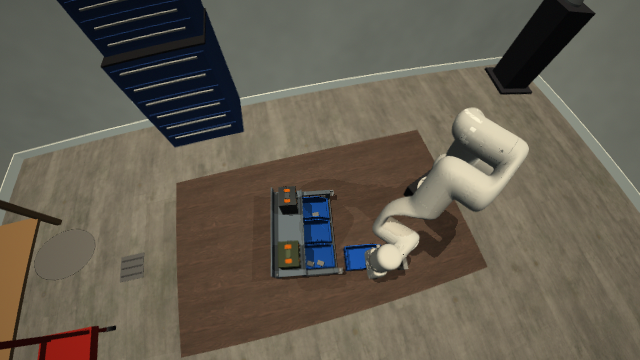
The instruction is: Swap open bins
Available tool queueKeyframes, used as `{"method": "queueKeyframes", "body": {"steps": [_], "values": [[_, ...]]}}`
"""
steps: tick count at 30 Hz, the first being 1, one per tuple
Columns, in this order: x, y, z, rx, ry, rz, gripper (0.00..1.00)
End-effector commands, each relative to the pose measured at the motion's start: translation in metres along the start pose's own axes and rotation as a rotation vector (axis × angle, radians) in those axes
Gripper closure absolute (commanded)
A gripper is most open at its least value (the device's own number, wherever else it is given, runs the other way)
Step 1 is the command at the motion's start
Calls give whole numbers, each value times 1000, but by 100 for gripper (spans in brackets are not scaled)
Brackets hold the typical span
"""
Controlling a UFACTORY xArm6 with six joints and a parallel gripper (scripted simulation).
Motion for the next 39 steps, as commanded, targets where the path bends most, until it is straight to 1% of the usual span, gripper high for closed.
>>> {"method": "queueKeyframes", "body": {"steps": [1,3,4,6,7,9,10,11,12,14,15,16,18,19,20,22,23,24,26,28,31,35,36,39], "values": [[1,1,0,-2,2,-3,100],[0,6,-6,-55,1,-2,100],[-2,11,-13,-119,1,0,100],[-6,27,-37,-310,0,5,100],[-9,36,-54,-340,0,5,100],[-9,37,-54,-440,-1,7,100],[-13,46,-74,-496,0,7,100],[-13,46,-74,-549,-1,8,100],[-16,56,-96,-600,0,8,100],[-16,56,-96,-701,-1,9,100],[-19,64,-118,-754,0,8,100],[-19,64,-118,-807,0,8,100],[-19,64,-118,-807,0,8,100],[-21,71,-140,-957,1,8,100],[-23,77,-161,-997,2,7,100],[-23,77,-161,-1069,2,7,100],[-25,80,-178,-1120,4,6,100],[-25,80,-178,-1177,3,5,100],[-27,84,-202,-1283,5,3,100],[-27,85,-210,-1389,7,1,100],[-27,85,-210,-1548,5,-1,100],[-27,85,-210,-1570,4,-1,100],[-27,85,-210,-1570,4,-1,5],[-27,85,-210,-1570,4,-1,5]]}}
Point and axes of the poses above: the point where the finger pads meet when closed, its own x axis back along the fingers, its own z axis across the jaws, y = z × x, the point moved 9 cm from there along x, back along the fingers, and after that the axes turned 15 degrees about x, right-handed, at the moved point
